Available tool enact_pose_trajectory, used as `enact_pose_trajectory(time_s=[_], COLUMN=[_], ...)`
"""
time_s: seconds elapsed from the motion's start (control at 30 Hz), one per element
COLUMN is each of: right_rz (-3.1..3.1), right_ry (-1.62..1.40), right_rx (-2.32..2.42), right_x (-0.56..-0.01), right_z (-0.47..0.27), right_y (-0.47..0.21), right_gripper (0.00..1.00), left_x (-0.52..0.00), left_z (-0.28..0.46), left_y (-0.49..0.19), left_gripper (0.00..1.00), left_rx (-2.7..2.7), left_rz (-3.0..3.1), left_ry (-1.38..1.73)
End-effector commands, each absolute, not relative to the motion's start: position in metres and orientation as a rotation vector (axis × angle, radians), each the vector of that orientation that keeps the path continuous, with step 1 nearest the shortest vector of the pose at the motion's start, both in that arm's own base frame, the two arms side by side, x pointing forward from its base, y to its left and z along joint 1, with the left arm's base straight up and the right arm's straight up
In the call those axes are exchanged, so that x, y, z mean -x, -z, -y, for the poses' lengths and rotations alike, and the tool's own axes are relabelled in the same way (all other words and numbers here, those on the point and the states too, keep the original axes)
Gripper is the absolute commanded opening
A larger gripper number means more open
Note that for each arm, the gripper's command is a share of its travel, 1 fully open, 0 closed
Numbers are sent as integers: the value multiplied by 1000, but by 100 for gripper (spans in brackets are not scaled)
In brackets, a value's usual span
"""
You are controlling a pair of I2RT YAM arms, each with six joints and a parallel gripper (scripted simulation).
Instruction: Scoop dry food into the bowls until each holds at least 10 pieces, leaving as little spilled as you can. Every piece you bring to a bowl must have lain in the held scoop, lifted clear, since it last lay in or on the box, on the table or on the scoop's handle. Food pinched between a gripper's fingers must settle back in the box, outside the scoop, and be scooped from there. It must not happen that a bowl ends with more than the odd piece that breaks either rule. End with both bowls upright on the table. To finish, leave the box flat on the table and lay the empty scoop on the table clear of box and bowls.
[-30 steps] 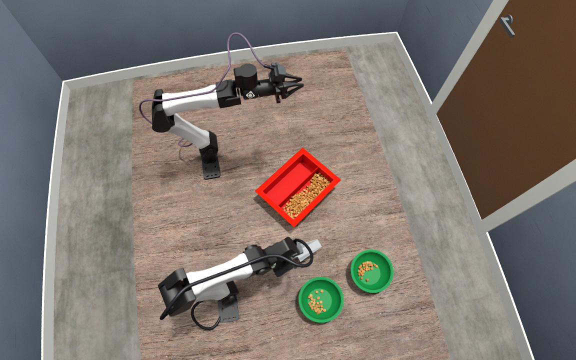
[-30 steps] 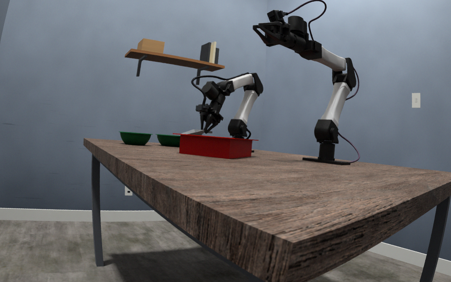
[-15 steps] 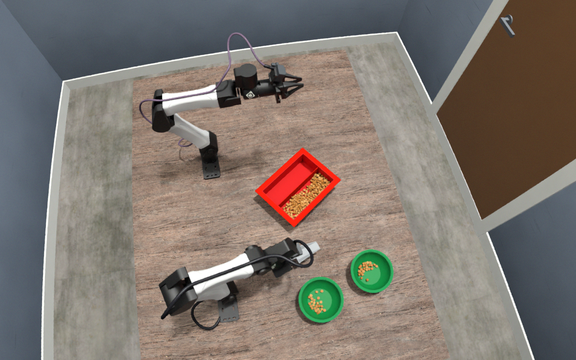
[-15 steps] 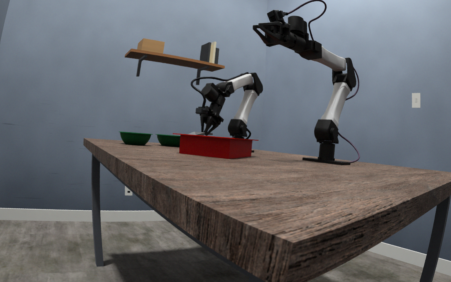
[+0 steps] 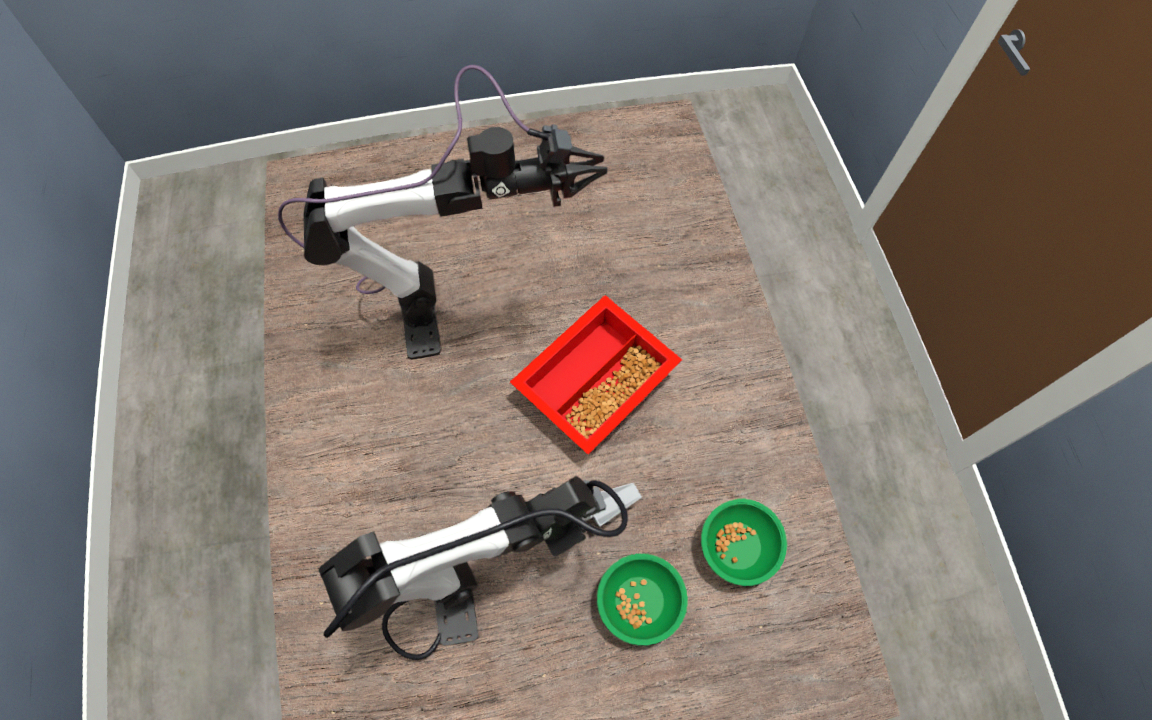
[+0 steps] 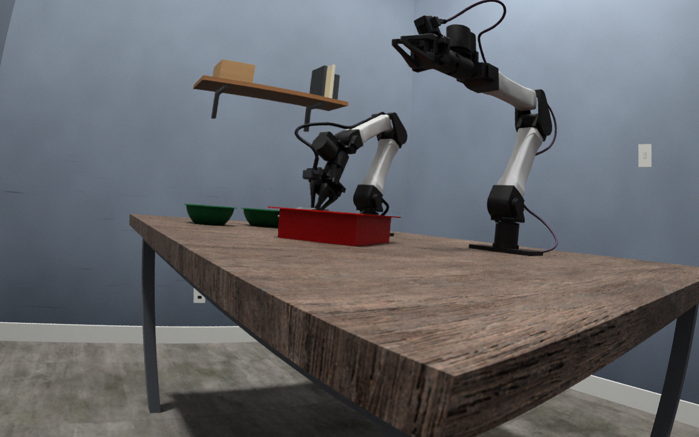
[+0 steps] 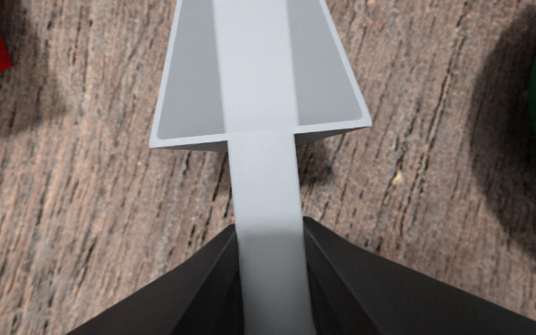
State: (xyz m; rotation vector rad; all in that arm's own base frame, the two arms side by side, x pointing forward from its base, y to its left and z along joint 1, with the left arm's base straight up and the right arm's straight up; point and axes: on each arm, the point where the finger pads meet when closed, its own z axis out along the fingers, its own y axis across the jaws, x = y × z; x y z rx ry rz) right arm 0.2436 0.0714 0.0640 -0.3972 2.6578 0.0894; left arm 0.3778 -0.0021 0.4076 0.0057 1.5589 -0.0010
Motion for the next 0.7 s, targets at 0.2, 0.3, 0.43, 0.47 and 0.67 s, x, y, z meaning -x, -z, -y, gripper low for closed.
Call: enact_pose_trajectory(time_s=[0.2, 0.3, 0.43, 0.47, 0.67], right_rz=[-2626, -2634, -2607, -2607, -2628], right_ry=[-111, -110, -111, -111, -110], right_rx=[411, 416, 396, 396, 414], right_x=[-250, -248, -253, -253, -250], right_z=[-76, -76, -76, -76, -76], right_y=[-59, -53, -62, -62, -47], right_gripper=[0, 0, 0, 0, 0], left_x=[-374, -374, -374, -374, -374], left_z=[4, 4, 4, 4, 4], left_y=[-431, -431, -431, -431, -431], left_gripper=[27, 27, 27, 27, 27], left_rx=[-8, -8, -8, -8, -8], left_rz=[-1505, -1505, -1505, -1505, -1505], left_ry=[10, 10, 10, 10, 10])
